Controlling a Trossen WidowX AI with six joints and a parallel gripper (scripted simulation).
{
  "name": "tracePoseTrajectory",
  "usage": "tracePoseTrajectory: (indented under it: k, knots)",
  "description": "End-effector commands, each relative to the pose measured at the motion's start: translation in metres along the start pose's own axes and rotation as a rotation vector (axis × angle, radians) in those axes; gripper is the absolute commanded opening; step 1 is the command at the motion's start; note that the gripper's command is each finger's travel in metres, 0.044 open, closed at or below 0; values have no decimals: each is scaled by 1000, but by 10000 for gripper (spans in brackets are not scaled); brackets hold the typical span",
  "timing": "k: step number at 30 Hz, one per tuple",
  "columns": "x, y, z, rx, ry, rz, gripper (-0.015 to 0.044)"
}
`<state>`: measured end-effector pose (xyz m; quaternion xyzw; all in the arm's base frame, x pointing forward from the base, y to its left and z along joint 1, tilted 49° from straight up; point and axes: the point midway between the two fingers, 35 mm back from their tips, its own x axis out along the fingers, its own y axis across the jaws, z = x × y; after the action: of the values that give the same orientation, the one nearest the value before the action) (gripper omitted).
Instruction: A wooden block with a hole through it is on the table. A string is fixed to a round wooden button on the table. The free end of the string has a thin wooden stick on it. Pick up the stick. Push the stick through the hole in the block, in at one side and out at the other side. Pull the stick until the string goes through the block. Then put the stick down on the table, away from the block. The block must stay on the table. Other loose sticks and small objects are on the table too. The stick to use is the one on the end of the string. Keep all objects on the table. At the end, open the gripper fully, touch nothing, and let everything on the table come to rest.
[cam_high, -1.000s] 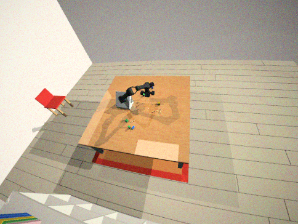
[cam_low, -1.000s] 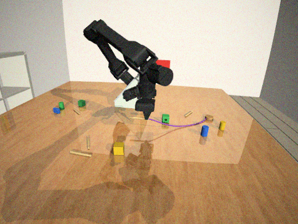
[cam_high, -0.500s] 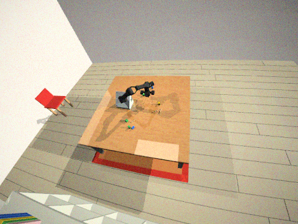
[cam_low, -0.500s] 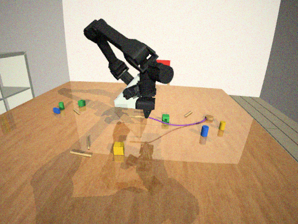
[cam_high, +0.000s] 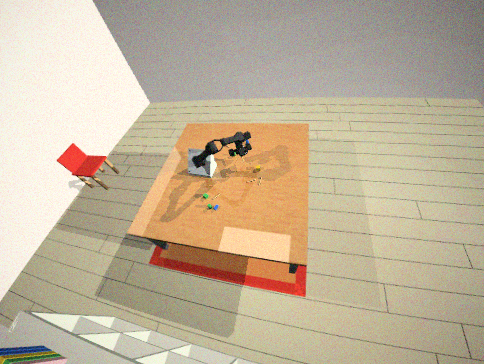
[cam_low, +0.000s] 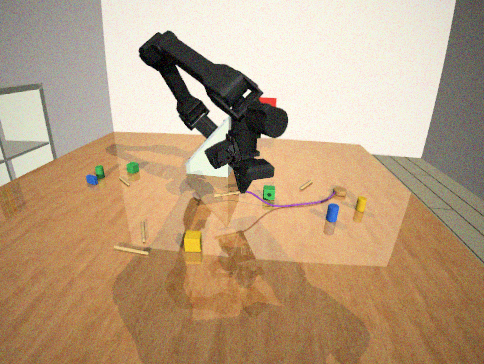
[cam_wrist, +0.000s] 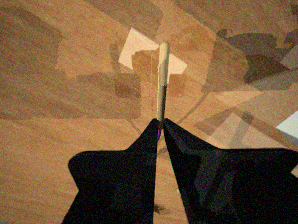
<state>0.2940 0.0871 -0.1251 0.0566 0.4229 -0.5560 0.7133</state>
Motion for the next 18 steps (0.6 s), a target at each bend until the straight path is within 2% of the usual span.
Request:
tracePoseTrajectory:
  k: [1, 18]
  knots:
    - [-3, 5, -4, -148, 5, 9, 0]
    - [-4, 15, -15, -762, 2, 14, 0]
